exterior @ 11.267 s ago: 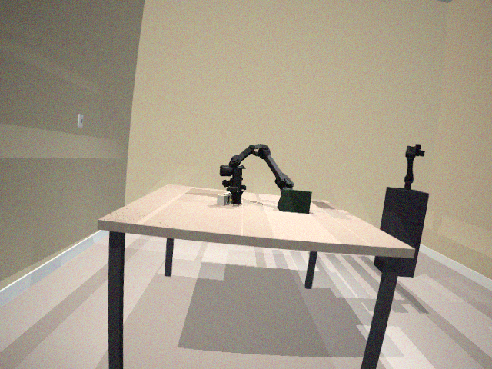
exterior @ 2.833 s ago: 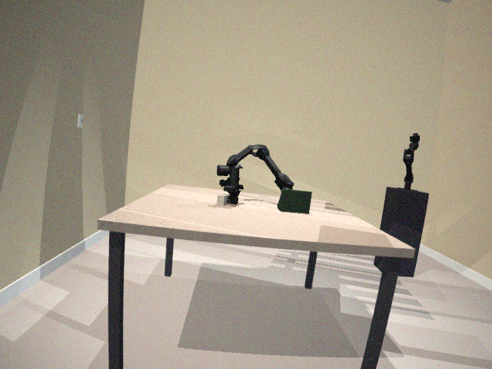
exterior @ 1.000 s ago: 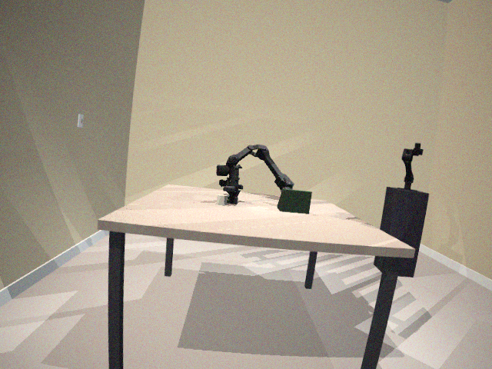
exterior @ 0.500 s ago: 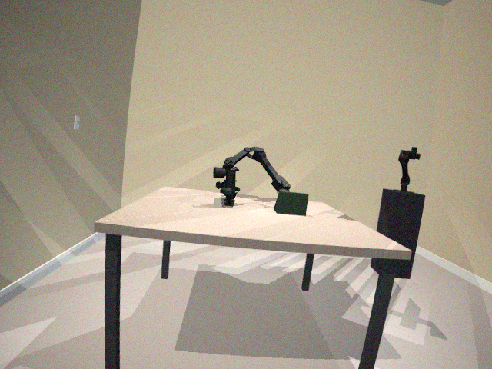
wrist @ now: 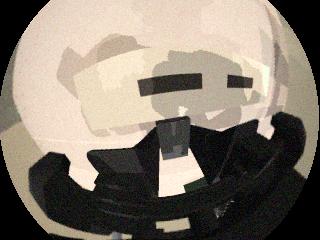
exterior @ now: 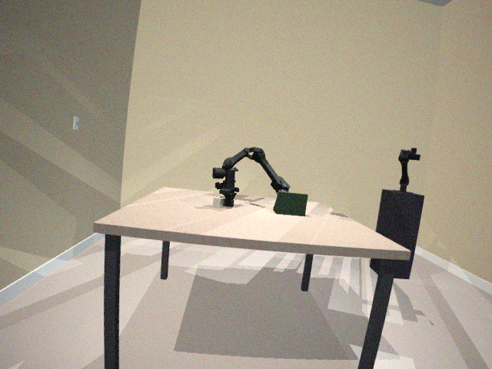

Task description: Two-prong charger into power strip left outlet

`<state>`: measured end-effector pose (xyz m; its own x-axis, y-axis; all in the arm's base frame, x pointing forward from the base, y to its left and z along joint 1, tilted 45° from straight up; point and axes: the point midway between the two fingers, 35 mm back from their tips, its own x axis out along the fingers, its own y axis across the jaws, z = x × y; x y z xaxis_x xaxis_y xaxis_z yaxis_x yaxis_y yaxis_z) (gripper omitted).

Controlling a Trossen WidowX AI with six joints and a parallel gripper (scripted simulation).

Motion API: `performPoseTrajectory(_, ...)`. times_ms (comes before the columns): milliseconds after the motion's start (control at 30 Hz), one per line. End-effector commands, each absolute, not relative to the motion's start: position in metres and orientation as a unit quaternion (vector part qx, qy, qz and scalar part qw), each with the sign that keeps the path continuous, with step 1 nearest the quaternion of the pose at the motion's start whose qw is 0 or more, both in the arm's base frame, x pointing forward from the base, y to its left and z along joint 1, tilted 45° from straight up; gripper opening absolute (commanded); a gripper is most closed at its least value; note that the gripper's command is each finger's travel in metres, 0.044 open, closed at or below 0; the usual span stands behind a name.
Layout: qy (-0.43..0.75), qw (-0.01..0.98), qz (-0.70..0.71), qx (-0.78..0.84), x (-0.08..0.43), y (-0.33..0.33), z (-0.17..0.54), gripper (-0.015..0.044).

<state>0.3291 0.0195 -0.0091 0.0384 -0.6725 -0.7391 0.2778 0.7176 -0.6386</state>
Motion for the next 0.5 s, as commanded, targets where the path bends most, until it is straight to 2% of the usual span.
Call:
performPoseTrajectory(0,0.602,0.704,-0.338,-0.165,0.3318,0.0199,-0.0073,0.0000)
performPoseTrajectory(467,0.603,0.703,-0.338,-0.164,0.3280,0.0197,-0.0094,0.0000)
